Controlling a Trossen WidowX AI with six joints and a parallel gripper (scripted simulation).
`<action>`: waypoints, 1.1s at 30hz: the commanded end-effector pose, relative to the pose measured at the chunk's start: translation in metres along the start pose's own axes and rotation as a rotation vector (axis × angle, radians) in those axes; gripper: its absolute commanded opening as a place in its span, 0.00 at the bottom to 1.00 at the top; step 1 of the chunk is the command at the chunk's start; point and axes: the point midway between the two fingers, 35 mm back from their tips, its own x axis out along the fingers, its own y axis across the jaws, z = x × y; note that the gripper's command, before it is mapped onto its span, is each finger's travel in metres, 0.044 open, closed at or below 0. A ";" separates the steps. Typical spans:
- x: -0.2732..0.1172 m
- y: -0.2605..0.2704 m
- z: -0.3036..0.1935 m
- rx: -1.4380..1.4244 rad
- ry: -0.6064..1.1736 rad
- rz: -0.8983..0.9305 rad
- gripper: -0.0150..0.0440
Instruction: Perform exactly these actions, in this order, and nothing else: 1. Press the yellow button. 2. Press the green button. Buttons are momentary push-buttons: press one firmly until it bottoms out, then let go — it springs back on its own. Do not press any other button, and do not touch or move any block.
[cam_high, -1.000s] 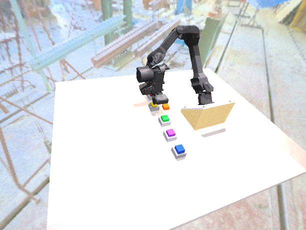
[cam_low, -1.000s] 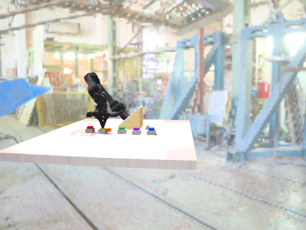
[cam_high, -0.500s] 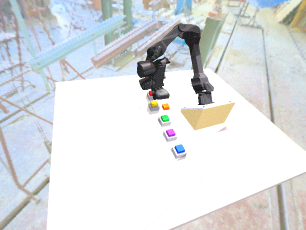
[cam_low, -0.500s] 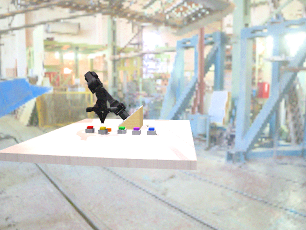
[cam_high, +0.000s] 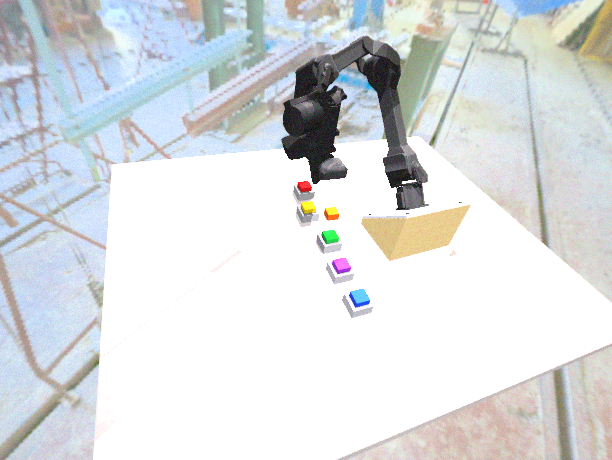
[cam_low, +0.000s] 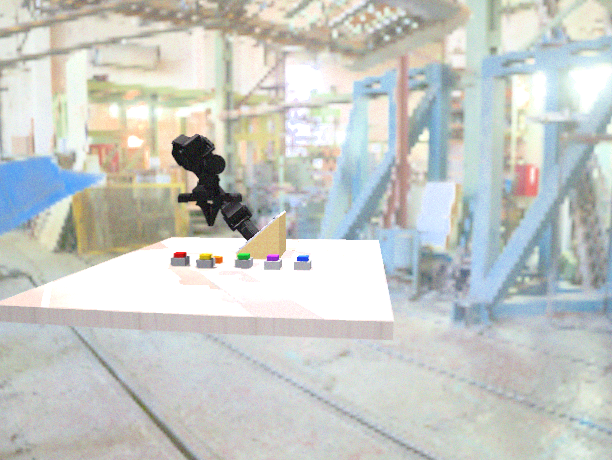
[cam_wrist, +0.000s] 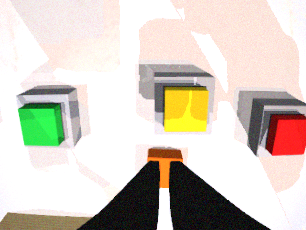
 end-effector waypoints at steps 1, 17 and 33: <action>-0.002 0.069 -0.009 -0.017 0.005 0.008 0.29; 0.061 0.097 -0.017 -0.014 0.005 0.001 0.29; 0.081 0.097 -0.017 -0.014 0.004 0.001 0.29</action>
